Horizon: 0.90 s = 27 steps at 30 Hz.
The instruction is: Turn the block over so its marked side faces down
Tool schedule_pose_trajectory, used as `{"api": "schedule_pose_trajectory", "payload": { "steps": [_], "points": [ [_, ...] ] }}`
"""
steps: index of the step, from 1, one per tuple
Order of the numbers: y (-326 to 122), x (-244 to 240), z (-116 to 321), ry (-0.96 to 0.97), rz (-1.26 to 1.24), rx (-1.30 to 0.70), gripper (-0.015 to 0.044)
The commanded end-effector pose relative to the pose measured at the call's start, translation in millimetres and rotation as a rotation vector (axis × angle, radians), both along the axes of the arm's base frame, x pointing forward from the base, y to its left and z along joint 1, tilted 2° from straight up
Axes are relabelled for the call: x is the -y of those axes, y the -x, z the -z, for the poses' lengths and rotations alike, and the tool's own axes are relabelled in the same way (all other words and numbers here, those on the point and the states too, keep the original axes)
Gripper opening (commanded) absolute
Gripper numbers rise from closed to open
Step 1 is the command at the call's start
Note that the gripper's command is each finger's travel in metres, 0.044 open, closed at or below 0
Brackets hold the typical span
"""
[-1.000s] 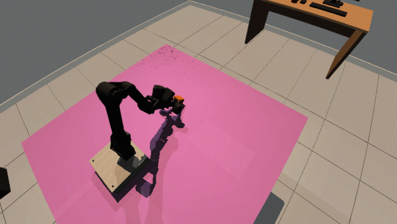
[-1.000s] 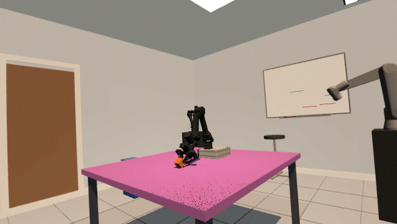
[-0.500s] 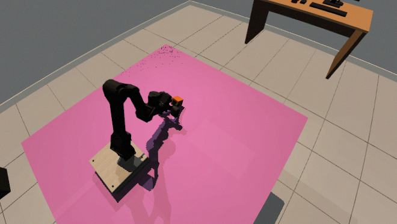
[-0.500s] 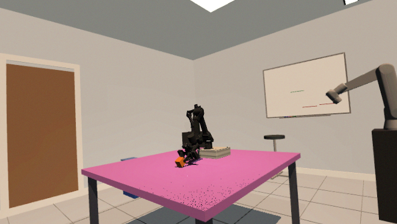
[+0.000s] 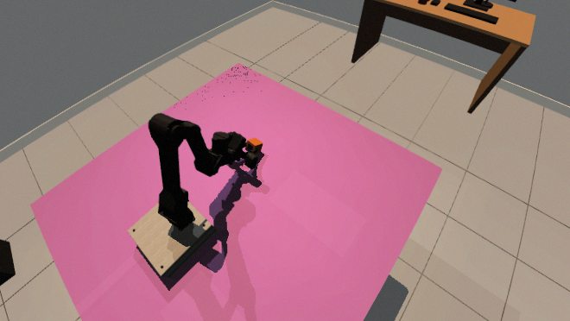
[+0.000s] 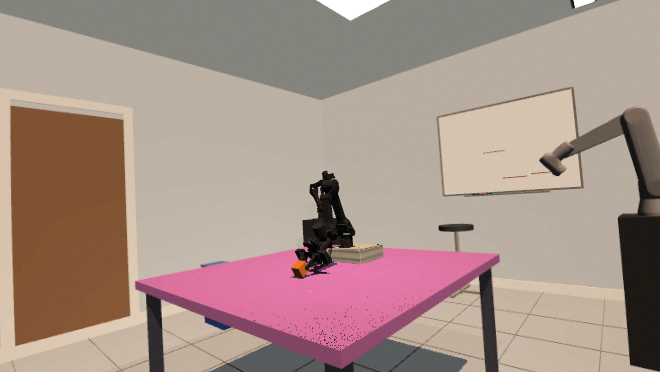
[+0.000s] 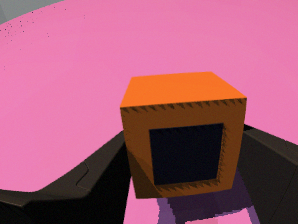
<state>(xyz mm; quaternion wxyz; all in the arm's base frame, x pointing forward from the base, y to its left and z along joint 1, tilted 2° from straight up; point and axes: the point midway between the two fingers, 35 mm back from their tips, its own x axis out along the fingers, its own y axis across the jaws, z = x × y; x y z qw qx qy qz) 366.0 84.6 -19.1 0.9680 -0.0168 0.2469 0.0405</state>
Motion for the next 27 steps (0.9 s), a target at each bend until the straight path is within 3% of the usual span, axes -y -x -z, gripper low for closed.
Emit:
{"api": "schedule_pose_trajectory", "payload": {
  "steps": [1,14,27],
  "points": [
    [0.2,0.7,-0.2,0.008,0.001,0.004,0.0105],
    [0.2,0.7,-0.2,0.008,0.001,0.004,0.0440],
    [0.2,0.7,-0.2,0.008,0.001,0.004,0.0440]
  ]
}}
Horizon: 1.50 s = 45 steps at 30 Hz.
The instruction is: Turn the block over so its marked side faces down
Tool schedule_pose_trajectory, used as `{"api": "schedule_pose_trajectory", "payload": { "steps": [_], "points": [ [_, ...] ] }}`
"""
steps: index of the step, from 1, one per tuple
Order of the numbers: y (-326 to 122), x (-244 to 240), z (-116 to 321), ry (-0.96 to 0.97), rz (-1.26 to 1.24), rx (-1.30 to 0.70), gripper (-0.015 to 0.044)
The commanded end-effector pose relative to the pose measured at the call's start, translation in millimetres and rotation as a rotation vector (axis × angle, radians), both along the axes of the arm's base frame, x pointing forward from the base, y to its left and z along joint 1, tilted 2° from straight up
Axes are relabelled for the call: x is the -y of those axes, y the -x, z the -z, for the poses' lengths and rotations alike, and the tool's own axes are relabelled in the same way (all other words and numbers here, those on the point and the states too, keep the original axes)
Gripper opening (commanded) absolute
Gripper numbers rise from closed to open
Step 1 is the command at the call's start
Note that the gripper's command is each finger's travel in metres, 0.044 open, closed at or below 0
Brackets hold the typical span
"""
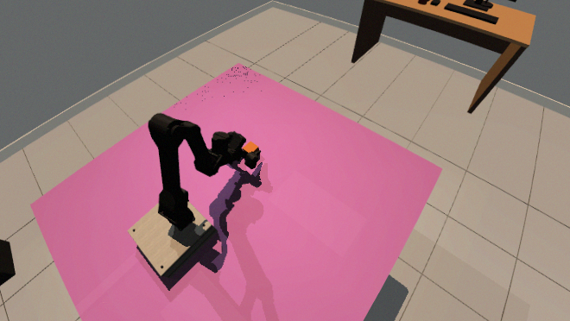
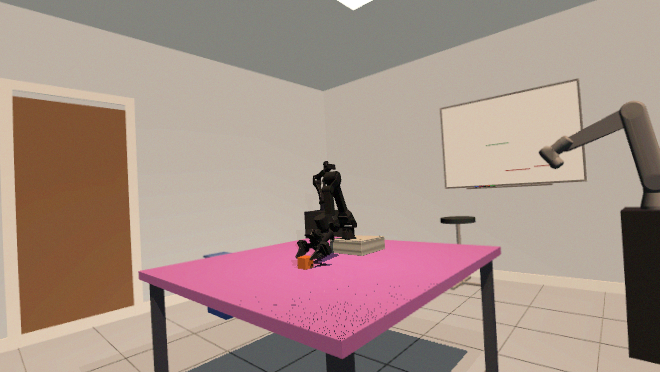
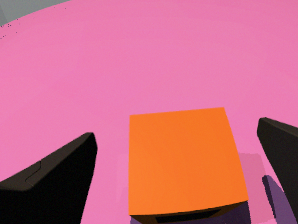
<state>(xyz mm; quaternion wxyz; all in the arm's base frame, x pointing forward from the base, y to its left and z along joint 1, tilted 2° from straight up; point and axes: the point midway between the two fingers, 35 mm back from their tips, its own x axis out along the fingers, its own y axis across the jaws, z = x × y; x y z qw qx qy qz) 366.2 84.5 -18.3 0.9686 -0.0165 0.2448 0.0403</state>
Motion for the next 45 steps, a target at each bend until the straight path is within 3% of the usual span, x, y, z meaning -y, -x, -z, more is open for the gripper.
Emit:
{"api": "schedule_pose_trajectory", "payload": {
  "steps": [1,21,28,35,45],
  "points": [
    [0,1,1,0.008,0.000,-0.001,0.0440],
    [0,0,0,0.009,0.000,-0.006,0.0440],
    [-13,-2,-19,0.043,-0.011,-0.206,0.0440],
    [9,0,-58,0.051,0.004,-0.470,0.0440],
    [19,1,-69,0.052,0.010,-0.525,0.0440]
  ]
}}
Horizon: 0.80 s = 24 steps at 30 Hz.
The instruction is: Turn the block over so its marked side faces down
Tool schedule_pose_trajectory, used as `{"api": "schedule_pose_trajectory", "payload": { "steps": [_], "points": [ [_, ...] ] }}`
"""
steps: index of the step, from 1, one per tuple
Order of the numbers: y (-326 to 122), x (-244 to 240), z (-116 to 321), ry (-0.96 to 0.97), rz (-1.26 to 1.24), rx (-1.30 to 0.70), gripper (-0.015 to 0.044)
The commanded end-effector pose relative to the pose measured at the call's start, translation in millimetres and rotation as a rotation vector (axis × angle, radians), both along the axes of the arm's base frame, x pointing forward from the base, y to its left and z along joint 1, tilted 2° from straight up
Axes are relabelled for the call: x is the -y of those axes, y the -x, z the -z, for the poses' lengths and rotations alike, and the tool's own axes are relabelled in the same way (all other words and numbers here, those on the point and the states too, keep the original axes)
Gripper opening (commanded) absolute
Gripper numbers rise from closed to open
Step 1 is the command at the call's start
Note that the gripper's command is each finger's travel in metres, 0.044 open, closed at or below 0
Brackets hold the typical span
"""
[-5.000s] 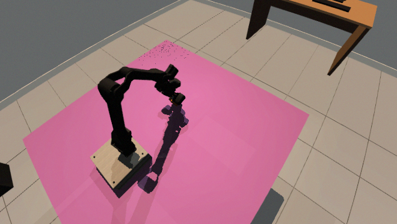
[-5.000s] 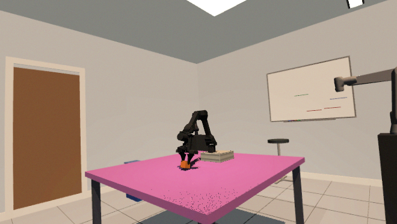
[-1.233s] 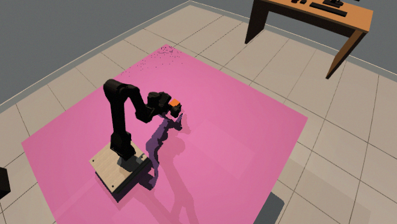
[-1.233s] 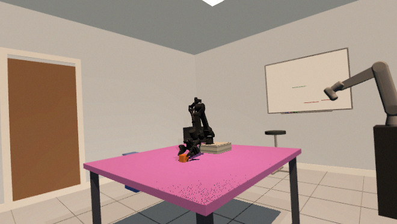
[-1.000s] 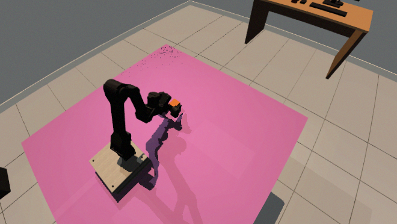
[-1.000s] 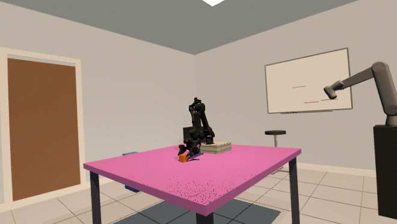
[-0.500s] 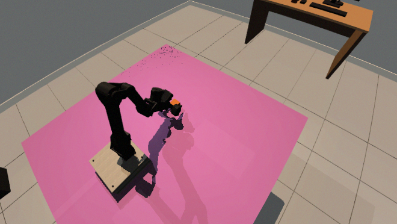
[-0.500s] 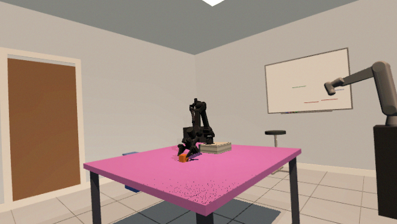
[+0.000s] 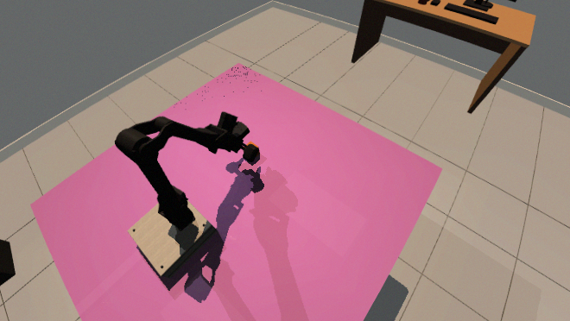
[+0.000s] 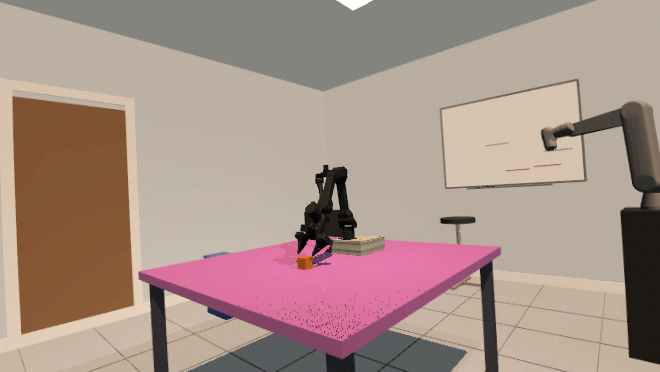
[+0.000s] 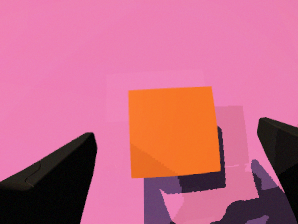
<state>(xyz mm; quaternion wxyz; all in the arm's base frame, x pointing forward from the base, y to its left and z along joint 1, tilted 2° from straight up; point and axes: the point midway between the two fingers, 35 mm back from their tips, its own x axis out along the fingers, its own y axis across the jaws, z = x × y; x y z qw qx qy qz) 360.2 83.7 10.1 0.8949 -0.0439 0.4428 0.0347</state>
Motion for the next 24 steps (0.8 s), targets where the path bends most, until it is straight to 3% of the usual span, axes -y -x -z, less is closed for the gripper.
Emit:
{"api": "schedule_pose_trajectory", "payload": {
  "steps": [1,10,24],
  "points": [
    [13,0,-41,-0.019,0.020,-0.104,0.0440],
    [10,0,-41,-0.016,0.020,-0.124,0.0440],
    [-23,-5,-61,0.029,0.032,-0.562,0.0440]
  ]
}}
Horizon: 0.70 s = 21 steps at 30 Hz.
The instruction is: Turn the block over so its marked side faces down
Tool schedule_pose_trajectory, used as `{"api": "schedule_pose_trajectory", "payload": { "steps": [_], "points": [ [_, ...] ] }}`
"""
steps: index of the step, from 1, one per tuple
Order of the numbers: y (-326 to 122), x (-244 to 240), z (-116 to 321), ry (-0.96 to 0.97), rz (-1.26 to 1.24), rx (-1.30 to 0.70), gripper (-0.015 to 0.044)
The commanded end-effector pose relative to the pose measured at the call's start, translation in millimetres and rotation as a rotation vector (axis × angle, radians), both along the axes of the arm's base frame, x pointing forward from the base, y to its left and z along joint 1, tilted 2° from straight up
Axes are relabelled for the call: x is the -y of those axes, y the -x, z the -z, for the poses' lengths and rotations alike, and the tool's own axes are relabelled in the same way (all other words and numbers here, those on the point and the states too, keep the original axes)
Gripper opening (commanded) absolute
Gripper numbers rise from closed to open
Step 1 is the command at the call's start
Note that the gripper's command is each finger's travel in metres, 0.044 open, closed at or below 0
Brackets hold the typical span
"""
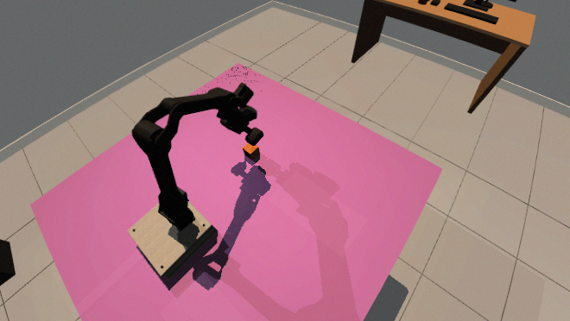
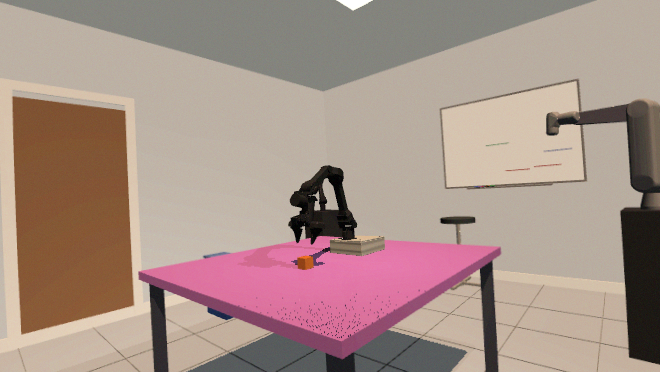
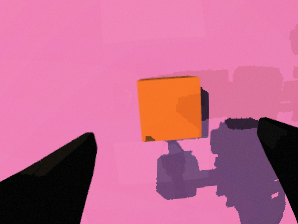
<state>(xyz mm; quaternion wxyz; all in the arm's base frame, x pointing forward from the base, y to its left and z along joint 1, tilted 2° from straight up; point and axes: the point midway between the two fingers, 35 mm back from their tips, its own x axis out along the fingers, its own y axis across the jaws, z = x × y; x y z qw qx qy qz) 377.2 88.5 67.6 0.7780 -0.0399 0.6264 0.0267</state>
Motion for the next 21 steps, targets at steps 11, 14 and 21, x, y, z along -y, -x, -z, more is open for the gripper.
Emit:
{"api": "schedule_pose_trajectory", "payload": {
  "steps": [11,14,21],
  "points": [
    [-7,0,-5,0.010,0.011,-0.206,0.0440],
    [-8,1,24,0.010,0.011,-0.206,0.0440],
    [-7,1,28,0.010,0.011,-0.207,0.0440]
  ]
}}
